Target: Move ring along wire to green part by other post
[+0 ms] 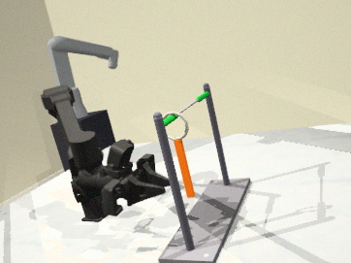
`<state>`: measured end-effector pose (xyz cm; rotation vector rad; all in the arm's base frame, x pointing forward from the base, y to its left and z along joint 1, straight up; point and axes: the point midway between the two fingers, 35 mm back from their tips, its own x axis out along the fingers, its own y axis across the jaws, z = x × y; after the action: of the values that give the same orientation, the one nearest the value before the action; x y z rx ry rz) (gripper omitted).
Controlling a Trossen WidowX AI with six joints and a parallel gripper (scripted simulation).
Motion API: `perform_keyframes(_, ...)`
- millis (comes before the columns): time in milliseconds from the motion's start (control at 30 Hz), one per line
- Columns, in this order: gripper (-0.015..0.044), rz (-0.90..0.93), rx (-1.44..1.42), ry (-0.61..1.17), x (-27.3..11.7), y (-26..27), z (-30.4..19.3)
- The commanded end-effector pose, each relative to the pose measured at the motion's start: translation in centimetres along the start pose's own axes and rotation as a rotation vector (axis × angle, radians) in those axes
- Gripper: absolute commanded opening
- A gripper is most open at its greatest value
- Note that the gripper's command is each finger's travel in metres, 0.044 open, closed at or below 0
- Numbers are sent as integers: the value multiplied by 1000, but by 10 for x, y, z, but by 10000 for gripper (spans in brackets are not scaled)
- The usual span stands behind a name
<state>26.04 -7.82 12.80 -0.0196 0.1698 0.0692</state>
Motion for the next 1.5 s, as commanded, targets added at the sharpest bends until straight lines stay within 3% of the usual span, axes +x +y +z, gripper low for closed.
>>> perform_keyframes(0, 160, -6, 6, -6, 3, -1, 3)
perform_keyframes(1467, 160, -6, 6, -9, 67, -1, 5)
